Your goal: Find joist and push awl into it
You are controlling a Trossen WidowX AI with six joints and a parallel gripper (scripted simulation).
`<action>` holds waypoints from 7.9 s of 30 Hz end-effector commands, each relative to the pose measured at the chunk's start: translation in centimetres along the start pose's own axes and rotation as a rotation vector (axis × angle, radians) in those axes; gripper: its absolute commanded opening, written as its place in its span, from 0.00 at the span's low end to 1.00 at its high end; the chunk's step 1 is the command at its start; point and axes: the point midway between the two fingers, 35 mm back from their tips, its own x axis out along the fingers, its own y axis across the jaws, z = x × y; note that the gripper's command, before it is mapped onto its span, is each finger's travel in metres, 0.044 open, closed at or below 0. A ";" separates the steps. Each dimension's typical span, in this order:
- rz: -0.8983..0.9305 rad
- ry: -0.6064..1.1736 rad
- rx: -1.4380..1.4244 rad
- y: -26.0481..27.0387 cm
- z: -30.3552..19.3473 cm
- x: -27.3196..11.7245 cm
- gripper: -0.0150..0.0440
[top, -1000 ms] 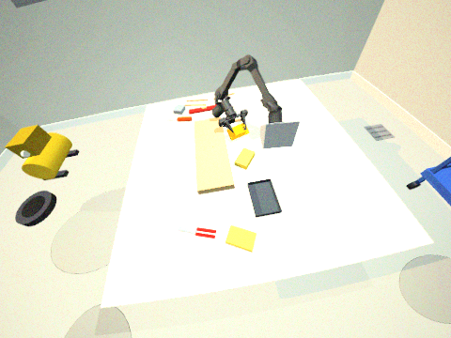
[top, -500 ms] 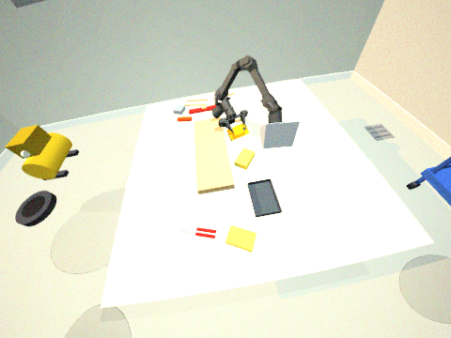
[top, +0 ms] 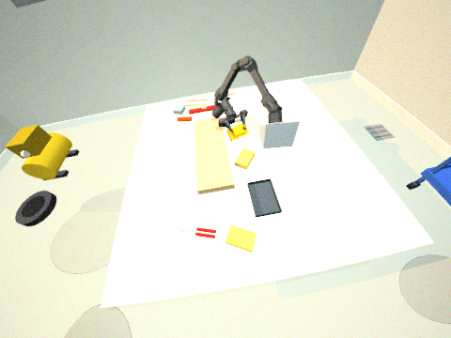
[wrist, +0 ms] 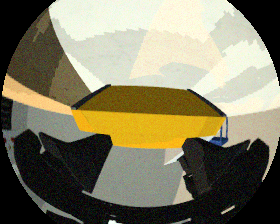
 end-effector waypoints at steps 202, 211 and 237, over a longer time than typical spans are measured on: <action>0.002 0.000 0.000 0.1 -0.1 -3.0 1.00; 0.004 0.004 0.002 0.1 -6.6 -5.6 1.00; -0.701 -1.096 -1.531 0.1 -2.6 -1.9 1.00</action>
